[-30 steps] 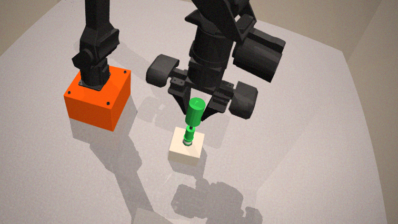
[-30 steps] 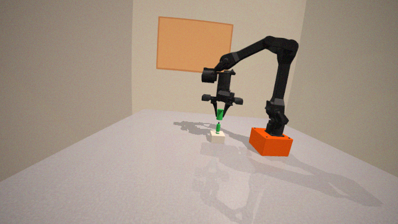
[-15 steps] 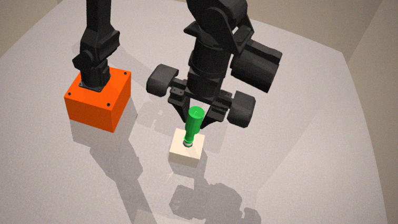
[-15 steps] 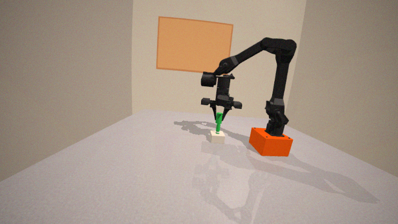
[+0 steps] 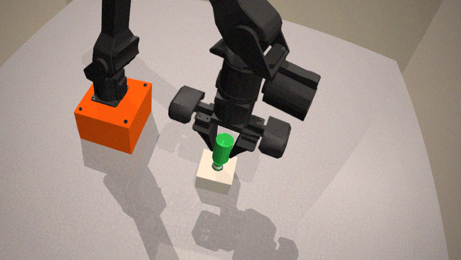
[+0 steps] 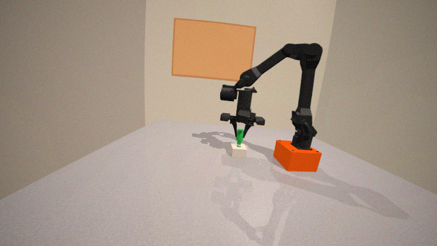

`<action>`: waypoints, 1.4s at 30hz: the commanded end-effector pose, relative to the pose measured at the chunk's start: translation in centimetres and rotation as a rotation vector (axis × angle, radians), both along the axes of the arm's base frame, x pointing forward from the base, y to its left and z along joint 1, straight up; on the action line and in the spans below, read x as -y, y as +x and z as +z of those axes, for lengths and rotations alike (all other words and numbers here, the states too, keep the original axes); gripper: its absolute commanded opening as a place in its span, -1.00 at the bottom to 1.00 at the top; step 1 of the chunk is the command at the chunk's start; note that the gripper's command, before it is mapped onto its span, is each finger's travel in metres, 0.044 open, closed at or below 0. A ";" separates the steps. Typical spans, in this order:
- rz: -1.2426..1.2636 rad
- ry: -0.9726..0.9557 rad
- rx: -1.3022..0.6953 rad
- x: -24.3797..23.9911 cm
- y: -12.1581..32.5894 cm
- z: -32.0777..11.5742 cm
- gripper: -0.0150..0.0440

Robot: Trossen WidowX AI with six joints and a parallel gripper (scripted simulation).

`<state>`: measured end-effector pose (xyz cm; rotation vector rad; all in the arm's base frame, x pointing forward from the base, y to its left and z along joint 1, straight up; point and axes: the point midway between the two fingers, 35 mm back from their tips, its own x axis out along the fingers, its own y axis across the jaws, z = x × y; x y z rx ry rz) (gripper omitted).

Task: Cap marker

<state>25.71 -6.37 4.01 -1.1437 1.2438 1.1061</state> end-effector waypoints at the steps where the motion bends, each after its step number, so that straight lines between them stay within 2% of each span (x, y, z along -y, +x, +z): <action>1: 0.003 0.003 -0.002 0.0 -0.1 -0.8 -0.49; 12: 0.003 0.003 -0.002 -0.1 -0.1 -1.1 -0.49; 29: 0.000 0.001 -0.003 0.0 -0.1 -1.1 1.00; 32: 0.000 0.001 -0.003 0.0 0.0 -0.1 1.00; 37: 0.000 0.001 -0.003 0.0 -0.2 6.2 1.00; 42: 0.000 0.001 -0.003 -0.1 -0.3 6.4 1.00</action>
